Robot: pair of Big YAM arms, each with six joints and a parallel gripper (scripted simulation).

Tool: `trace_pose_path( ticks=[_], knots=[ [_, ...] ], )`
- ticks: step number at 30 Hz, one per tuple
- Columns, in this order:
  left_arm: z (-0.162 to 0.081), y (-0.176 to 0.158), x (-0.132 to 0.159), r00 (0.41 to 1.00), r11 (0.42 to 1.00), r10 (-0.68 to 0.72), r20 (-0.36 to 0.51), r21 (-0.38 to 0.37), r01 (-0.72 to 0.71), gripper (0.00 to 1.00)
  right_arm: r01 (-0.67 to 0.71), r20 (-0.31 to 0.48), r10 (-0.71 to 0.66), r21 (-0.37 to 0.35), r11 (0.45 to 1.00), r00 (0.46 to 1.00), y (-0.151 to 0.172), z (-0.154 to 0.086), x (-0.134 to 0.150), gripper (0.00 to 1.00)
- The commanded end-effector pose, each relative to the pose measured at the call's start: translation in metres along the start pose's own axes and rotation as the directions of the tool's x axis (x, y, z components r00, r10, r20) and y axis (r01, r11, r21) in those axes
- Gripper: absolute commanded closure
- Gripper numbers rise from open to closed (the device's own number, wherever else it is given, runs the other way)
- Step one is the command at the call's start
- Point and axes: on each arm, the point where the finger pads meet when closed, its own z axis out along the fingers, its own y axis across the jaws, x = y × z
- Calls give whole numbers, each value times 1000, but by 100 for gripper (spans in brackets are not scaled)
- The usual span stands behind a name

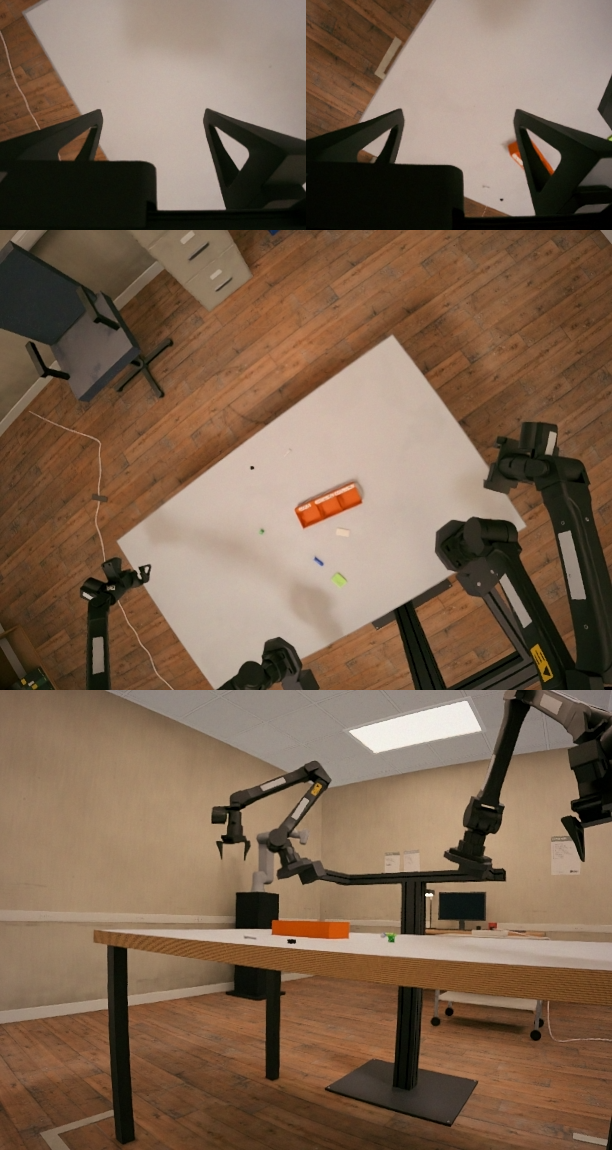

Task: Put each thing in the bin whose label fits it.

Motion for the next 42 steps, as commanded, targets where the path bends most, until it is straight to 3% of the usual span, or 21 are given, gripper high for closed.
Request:
trace_pose_path(
  ticks=[1, 38, 39, 42],
  knots=[
    [-5, 4, -3, 1000, 1000, 0, 8, -10, 0, 0, -10, 3, 10, 7, 1000, 1000, -2, -2, -3, 0],
    [0, 0, 0, 1000, 1000, 0, 0, 0, 0, 0, -10, 3, 10, 7, 1000, 1000, -2, -2, -3, 0],
    [-37, 22, -24, 999, 999, -3, 43, -48, 5, 0, -10, 3, 10, 7, 1000, 1000, -2, -2, -3, 0],
    [-64, 27, -29, 999, 998, -6, 47, -54, 8, 0, -10, 3, 10, 7, 1000, 1000, -2, -2, -3, 0]
  ],
)
